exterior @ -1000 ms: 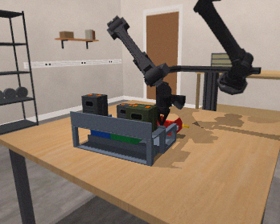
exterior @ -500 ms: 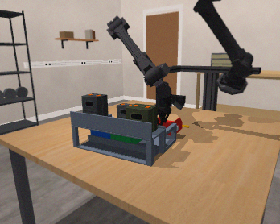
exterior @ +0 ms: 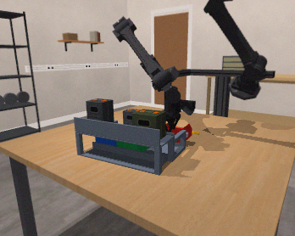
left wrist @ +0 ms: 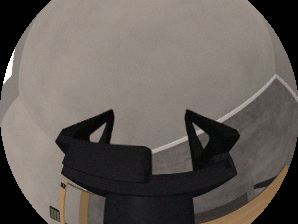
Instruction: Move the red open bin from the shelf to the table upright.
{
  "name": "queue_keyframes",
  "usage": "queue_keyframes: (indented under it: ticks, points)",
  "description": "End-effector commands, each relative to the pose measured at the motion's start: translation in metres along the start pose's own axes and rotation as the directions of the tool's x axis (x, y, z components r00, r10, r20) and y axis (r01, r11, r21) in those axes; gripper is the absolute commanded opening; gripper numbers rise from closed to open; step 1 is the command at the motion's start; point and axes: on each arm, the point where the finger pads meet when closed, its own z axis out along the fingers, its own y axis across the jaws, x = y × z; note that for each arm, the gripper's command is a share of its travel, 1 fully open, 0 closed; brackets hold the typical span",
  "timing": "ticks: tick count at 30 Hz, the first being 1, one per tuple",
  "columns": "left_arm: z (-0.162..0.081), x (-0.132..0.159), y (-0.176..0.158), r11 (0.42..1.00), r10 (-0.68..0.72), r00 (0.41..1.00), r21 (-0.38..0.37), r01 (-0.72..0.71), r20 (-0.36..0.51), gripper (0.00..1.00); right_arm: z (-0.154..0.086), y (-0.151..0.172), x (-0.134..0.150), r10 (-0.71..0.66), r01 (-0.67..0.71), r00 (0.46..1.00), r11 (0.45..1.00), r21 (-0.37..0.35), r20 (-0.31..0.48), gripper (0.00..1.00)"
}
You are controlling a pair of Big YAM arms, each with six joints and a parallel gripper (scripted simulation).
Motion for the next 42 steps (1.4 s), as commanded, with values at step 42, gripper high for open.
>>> queue_keyframes:
  ticks: [42]
  points:
    - [-0.0040, -0.0397, 0.0048, 1.000, -0.005, 0.999, -0.008, 0.005, 0.051, 1.00, -0.0044, -0.0182, -0.0028, 0.031, -0.031, 1.000, 0.999, 0.023, 0.007, 0.43]
